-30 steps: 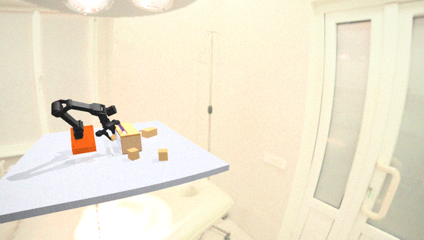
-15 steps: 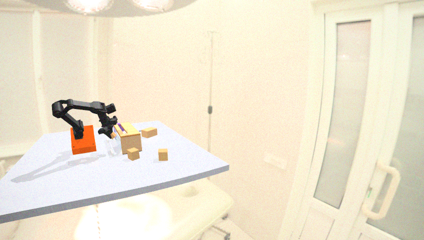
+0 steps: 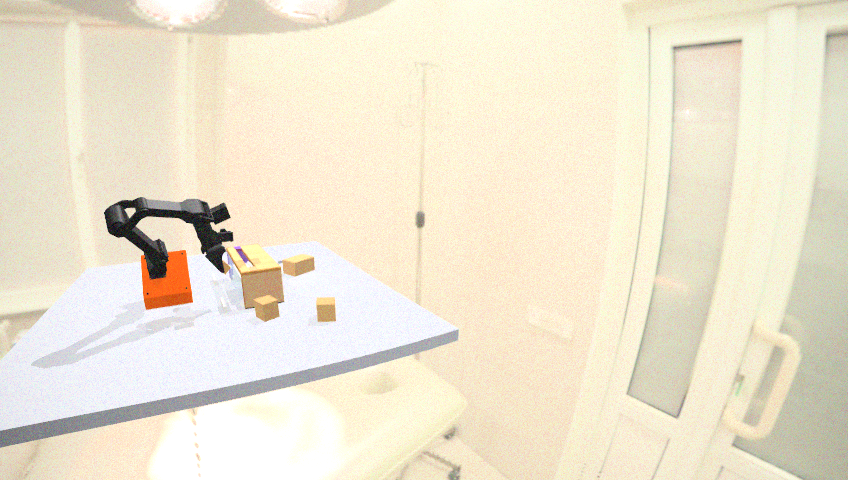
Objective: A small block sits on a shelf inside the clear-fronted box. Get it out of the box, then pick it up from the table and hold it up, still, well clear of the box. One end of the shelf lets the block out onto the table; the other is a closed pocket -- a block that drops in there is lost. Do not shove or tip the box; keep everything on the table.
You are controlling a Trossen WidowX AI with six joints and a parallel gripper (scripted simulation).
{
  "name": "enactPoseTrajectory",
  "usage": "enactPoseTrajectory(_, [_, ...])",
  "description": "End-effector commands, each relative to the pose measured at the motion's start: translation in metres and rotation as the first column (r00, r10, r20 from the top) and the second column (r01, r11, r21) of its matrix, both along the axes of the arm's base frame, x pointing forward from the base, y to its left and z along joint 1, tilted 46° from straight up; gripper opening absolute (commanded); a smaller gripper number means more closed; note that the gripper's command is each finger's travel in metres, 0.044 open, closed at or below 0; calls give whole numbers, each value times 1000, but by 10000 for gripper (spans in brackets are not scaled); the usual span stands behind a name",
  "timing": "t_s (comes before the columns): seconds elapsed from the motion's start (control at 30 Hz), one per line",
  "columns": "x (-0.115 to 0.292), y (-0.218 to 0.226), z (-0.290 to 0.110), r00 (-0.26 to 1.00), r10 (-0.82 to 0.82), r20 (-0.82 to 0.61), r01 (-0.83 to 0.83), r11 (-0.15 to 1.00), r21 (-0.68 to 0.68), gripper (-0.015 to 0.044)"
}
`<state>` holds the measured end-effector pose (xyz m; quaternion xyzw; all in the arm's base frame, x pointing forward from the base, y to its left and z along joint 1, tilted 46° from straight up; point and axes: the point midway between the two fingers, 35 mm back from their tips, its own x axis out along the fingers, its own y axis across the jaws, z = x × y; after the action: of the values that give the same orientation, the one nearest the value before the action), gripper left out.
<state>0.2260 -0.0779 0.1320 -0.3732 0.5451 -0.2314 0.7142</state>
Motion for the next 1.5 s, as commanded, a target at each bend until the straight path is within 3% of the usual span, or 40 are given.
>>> enactPoseTrajectory(0.0, [-1,3,0,987,95,-132,-104,993,-58,0])
enactPoseTrajectory(0.33, [-3,10,4,844,282,-455,-378,916,-134,0])
enactPoseTrajectory(0.73, [-6,18,10,506,358,-784,-670,736,-96,0])
enactPoseTrajectory(1.1, [-8,26,16,111,269,-957,-844,534,52,0])
enactPoseTrajectory(1.47, [-9,34,23,-275,48,-960,-896,350,274,0])
